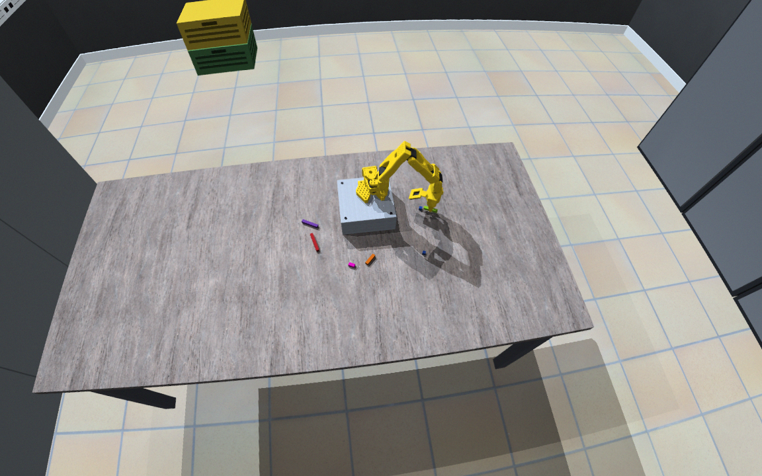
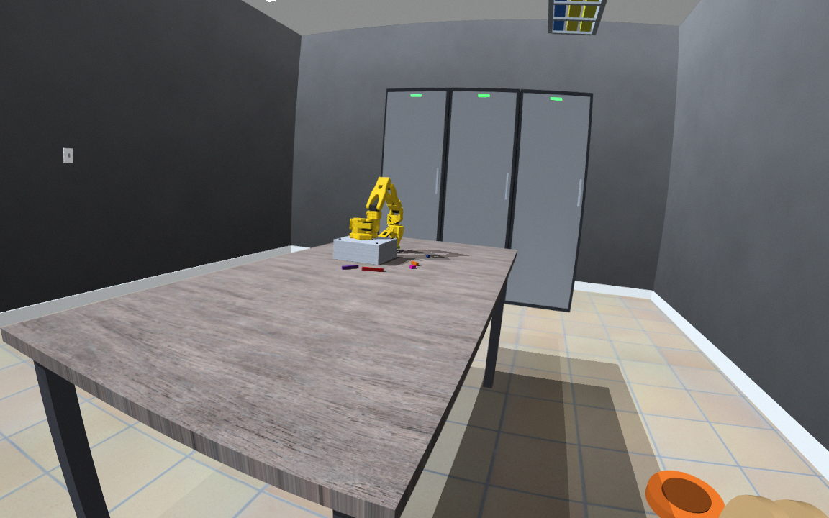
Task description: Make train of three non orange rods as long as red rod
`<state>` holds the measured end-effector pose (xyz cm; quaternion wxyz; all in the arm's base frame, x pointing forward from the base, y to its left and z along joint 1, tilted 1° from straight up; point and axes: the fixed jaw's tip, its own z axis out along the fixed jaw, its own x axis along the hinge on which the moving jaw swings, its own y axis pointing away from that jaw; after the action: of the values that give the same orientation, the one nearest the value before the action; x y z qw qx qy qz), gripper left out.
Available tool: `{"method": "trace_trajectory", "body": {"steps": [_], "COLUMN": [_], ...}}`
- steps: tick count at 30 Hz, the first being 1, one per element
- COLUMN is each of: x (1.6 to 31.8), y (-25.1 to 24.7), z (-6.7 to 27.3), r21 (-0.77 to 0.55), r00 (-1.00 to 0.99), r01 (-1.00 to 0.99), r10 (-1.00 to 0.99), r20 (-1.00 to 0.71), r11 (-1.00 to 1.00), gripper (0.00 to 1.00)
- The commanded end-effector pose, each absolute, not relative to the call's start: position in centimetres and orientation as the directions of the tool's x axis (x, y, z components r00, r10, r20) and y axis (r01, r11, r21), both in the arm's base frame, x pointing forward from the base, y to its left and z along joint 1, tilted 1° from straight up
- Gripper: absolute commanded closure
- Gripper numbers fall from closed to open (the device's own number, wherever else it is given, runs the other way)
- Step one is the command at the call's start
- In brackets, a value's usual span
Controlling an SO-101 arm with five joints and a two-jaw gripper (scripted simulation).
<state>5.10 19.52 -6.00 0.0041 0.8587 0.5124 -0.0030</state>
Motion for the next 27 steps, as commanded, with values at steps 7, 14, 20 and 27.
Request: {"method": "trace_trajectory", "body": {"steps": [7, 14, 20, 27], "x": [4.86, 4.86, 4.86, 4.86], "y": [19.31, 19.30, 19.30, 19.29], "z": [-6.19, -6.43, -6.64, -6.79], "r21": [0.006, 0.006, 0.006, 0.006], "r00": [0.471, 0.471, 0.471, 0.471], "r01": [0.882, 0.882, 0.882, 0.882], "r10": [0.882, 0.882, 0.882, 0.882], "r20": [-0.020, -0.020, -0.020, -0.020], "r11": [-0.471, -0.471, -0.471, -0.471], "gripper": [1.00, 1.00, 1.00, 1.00]}}
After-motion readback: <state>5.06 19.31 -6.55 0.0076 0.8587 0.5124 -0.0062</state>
